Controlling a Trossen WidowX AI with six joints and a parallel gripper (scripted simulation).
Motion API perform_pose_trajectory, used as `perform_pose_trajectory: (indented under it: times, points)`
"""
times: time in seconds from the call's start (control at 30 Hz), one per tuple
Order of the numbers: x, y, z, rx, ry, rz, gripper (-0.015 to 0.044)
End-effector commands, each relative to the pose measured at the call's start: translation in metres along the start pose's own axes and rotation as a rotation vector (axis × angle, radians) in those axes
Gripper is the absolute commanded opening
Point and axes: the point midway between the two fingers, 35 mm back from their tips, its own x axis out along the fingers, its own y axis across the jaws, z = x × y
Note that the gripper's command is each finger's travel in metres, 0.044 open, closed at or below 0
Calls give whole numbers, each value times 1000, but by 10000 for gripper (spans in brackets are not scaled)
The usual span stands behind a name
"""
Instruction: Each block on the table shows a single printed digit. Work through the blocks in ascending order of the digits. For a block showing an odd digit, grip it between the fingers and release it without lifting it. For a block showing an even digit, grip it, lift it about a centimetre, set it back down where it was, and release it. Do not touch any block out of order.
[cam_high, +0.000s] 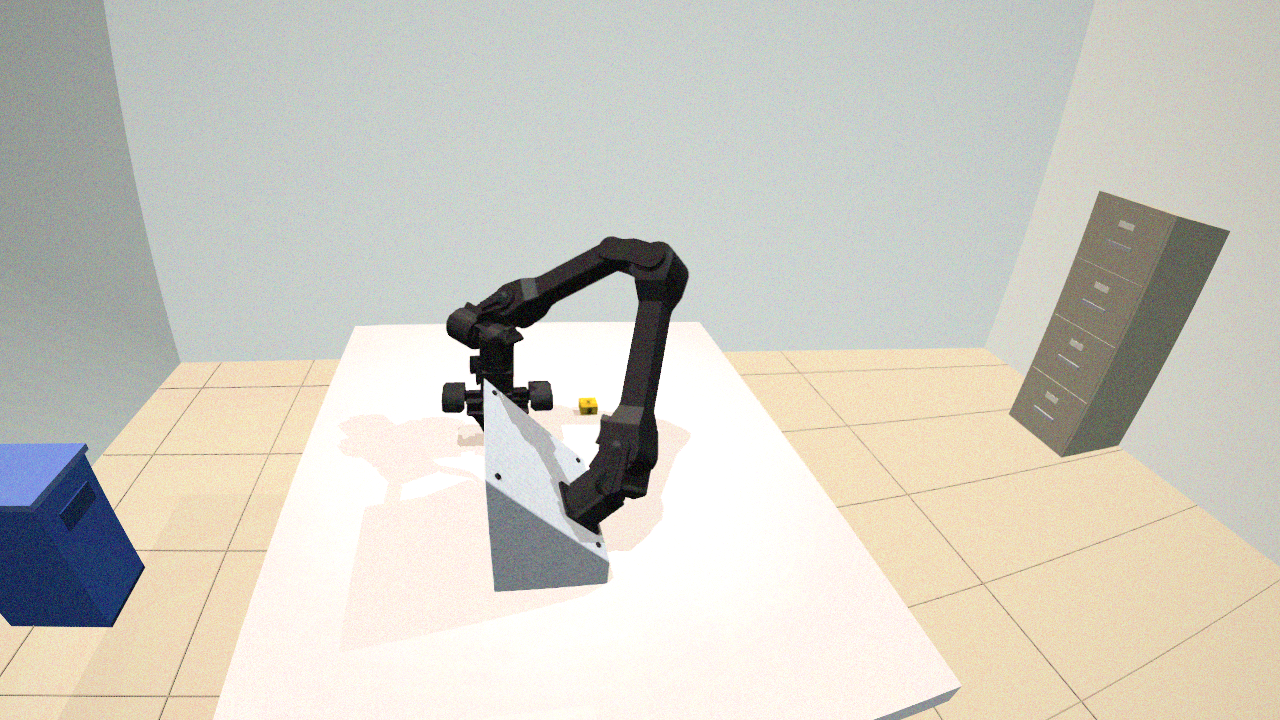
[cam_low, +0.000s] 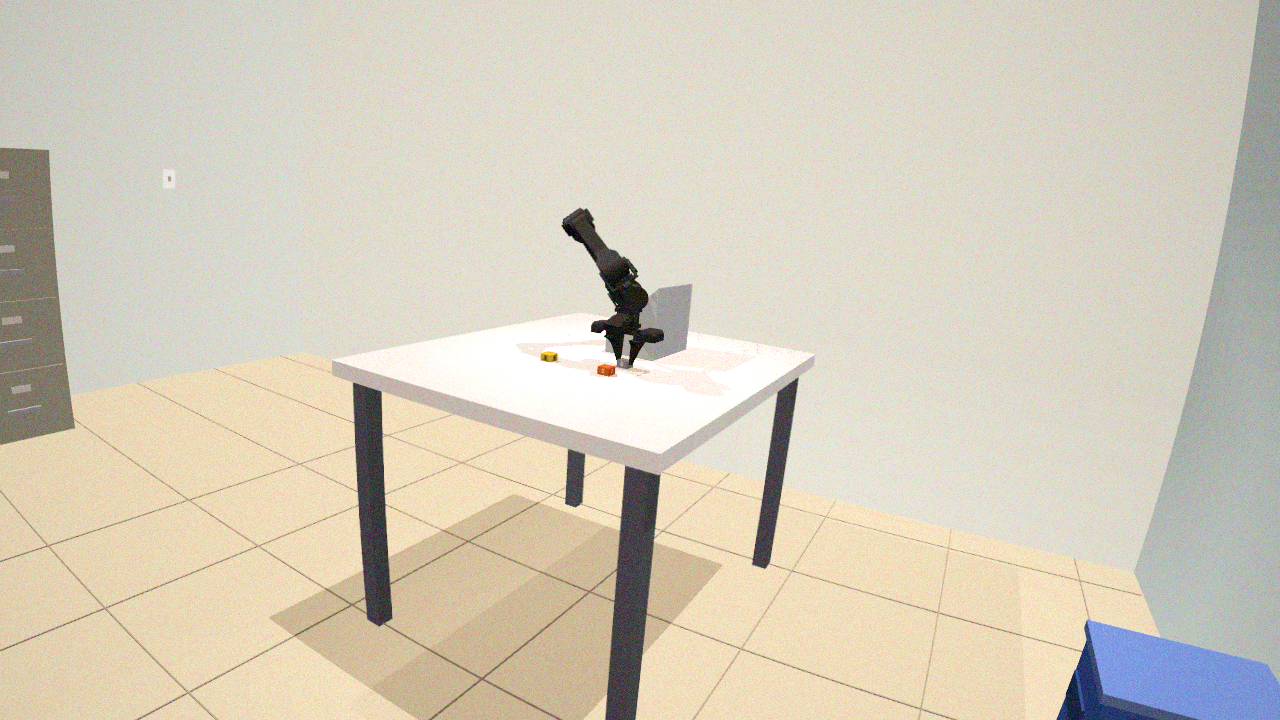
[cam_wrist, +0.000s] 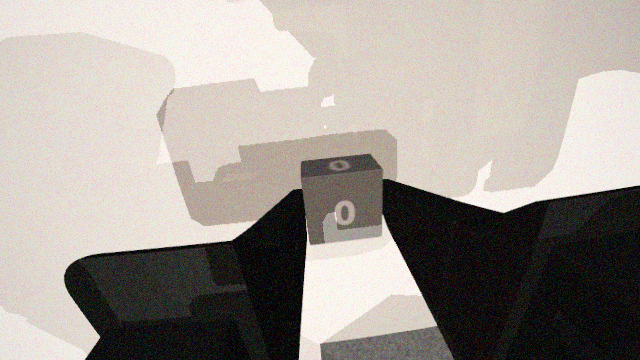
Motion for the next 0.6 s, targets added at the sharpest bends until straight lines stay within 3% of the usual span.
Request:
perform_pose_trajectory:
  times: [0.0,0.23,0.4,0.53,0.57]
  points:
    - [1,0,0,-7,-1,-3,225]
    - [1,0,0,-7,-1,-3,400]
    - [-33,0,0,-8,-1,-1,400]
    - [-36,0,0,-8,-1,-1,400]
    - [-38,1,0,-8,-1,-1,374]
